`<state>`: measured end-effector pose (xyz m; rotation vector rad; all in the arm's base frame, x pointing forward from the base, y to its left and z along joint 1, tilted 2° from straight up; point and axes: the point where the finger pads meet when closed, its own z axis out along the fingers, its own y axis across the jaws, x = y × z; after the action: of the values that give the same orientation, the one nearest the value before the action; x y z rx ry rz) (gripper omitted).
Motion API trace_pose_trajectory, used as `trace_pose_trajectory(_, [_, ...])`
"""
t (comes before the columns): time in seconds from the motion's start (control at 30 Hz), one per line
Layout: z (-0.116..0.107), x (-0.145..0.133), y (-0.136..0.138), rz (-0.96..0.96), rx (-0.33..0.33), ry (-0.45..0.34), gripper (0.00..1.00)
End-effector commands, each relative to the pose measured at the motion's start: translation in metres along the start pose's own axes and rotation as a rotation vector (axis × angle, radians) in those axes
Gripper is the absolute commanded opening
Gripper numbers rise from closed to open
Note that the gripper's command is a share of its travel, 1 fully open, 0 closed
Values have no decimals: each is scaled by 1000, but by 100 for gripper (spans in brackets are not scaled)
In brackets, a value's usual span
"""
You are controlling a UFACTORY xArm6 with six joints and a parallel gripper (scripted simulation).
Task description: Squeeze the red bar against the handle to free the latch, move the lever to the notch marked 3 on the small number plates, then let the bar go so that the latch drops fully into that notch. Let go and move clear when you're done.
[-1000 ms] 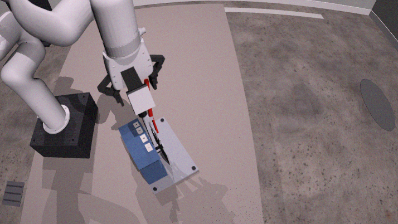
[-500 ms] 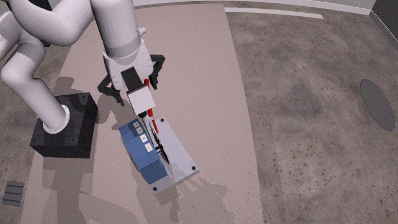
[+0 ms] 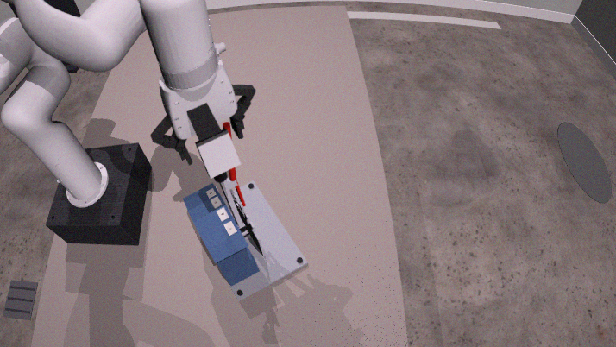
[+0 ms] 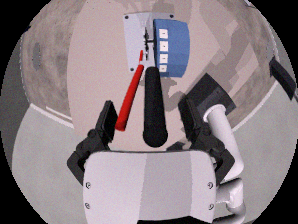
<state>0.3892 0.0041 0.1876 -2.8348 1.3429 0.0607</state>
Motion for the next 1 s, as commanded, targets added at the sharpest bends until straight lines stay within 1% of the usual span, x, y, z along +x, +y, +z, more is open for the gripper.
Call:
trace_pose_trajectory(0.0, [-2, 1, -1, 0, 3, 3, 100])
trace_pose_trajectory(0.33, [-4, 1, -1, 0, 3, 3, 100])
trace_pose_trajectory(0.63, [-18, 1, -1, 0, 3, 3, 100])
trace_pose_trajectory(0.7, [-18, 1, -1, 0, 3, 3, 100])
trace_pose_trajectory(0.8, [-26, 1, -1, 0, 3, 3, 100])
trace_pose_trajectory(0.97, [-26, 1, -1, 0, 3, 3, 100])
